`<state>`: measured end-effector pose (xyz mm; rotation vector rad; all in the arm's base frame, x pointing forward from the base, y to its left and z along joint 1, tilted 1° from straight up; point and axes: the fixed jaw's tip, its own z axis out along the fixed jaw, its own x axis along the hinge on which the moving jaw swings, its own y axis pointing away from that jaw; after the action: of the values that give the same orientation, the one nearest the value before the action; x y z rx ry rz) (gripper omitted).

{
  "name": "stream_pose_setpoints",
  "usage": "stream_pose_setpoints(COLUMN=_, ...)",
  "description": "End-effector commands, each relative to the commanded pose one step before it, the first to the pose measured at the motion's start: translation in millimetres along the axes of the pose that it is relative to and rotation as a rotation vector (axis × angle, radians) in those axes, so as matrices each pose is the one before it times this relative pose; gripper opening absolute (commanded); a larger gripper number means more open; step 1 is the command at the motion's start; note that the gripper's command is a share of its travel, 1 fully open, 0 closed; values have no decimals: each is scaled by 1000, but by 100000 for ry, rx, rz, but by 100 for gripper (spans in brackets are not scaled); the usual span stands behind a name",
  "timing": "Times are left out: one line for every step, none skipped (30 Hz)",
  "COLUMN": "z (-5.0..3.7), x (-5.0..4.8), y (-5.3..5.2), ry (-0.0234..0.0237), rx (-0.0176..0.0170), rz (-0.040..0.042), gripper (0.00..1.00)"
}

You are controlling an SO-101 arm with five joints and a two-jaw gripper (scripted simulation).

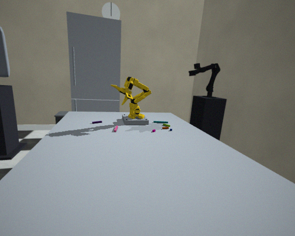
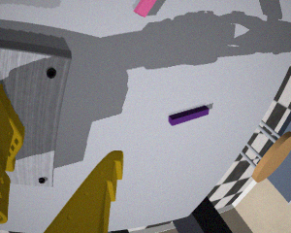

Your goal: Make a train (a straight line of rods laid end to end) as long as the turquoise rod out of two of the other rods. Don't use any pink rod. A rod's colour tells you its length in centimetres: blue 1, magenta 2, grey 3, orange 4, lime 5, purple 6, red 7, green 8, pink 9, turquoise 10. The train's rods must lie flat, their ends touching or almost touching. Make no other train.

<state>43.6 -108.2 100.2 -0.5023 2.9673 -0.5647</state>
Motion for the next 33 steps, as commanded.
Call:
stream_pose_setpoints(z=1245, x=-4584, y=-1128, ry=-1441, rx=-868, rz=-2621, gripper=98)
stream_pose_setpoints(z=149, x=-1484, y=-399, ry=-422, rx=-258, rz=-781, gripper=97)
stream_pose_setpoints(z=171, x=-1661, y=-438, ry=-465, rx=-288, rz=-870, gripper=97)
stream_pose_setpoints(z=195, x=-1843, y=-476, ry=-508, rx=-320, rz=-961, gripper=96)
stream_pose_setpoints(z=221, x=-2030, y=-512, ry=-550, rx=-352, rz=-1053, gripper=95)
stream_pose_setpoints(z=250, x=-2223, y=-545, ry=-590, rx=-385, rz=-1147, gripper=95)
stream_pose_setpoints(z=281, x=-2420, y=-576, ry=-629, rx=-419, rz=-1241, gripper=94)
stream_pose_setpoints(z=314, x=-2621, y=-603, ry=-666, rx=-453, rz=-1335, gripper=93)
stream_pose_setpoints(z=351, x=-2825, y=-627, ry=-700, rx=-488, rz=-1430, gripper=92)
stream_pose_setpoints(z=0, x=0, y=0, ry=0, rx=0, rz=0, gripper=92)
stream_pose_setpoints(z=0, x=0, y=0, ry=0, rx=0, rz=0, gripper=92)
stream_pose_setpoints(z=390, x=-3032, y=-646, ry=-732, rx=-522, rz=-1524, gripper=91)
stream_pose_setpoints(z=432, x=-3242, y=-660, ry=-760, rx=-557, rz=-1617, gripper=90)
stream_pose_setpoints(z=477, x=-3454, y=-668, ry=-786, rx=-592, rz=-1710, gripper=89)
stream_pose_setpoints(z=525, x=-3668, y=-671, ry=-808, rx=-626, rz=-1801, gripper=88)
stream_pose_setpoints(z=576, x=-3882, y=-667, ry=-826, rx=-661, rz=-1890, gripper=87)
stream_pose_setpoints(z=630, x=-4096, y=-657, ry=-840, rx=-694, rz=-1977, gripper=86)
stream_pose_setpoints(z=686, x=-4310, y=-640, ry=-850, rx=-727, rz=-2061, gripper=84)
stream_pose_setpoints(z=746, x=-4523, y=-615, ry=-857, rx=-759, rz=-2143, gripper=83)
stream_pose_setpoints(z=808, x=-4734, y=-583, ry=-859, rx=-789, rz=-2222, gripper=82)
stream_pose_setpoints(z=873, x=-4942, y=-542, ry=-857, rx=-819, rz=-2297, gripper=80)
stream_pose_setpoints(z=940, x=-5146, y=-494, ry=-851, rx=-846, rz=-2369, gripper=79)
stream_pose_setpoints(z=1009, x=-5346, y=-438, ry=-840, rx=-873, rz=-2438, gripper=77)
stream_pose_setpoints(z=1079, x=-5540, y=-373, ry=-826, rx=-897, rz=-2502, gripper=76)
stream_pose_setpoints(z=1151, x=-5727, y=-301, ry=-808, rx=-919, rz=-2561, gripper=74)
stream_pose_setpoints(z=1224, x=-5907, y=-221, ry=-787, rx=-939, rz=-2616, gripper=73)
stream_pose_setpoints(z=0, x=0, y=0, ry=0, rx=0, rz=0, gripper=73)
stream_pose_setpoints(z=0, x=0, y=0, ry=0, rx=0, rz=0, gripper=73)
stream_pose_setpoints(z=1298, x=-6078, y=-133, ry=-762, rx=-957, rz=-2667, gripper=71)
stream_pose_setpoints(z=1372, x=-6240, y=-39, ry=-734, rx=-972, rz=-2712, gripper=69)
stream_pose_setpoints(z=1446, x=-6391, y=62, ry=-703, rx=-984, rz=-2752, gripper=68)
stream_pose_setpoints(z=1519, x=-6530, y=169, ry=-669, rx=-994, rz=-2787, gripper=66)
stream_pose_setpoints(z=1591, x=-6656, y=281, ry=-633, rx=-1001, rz=-2816, gripper=64)
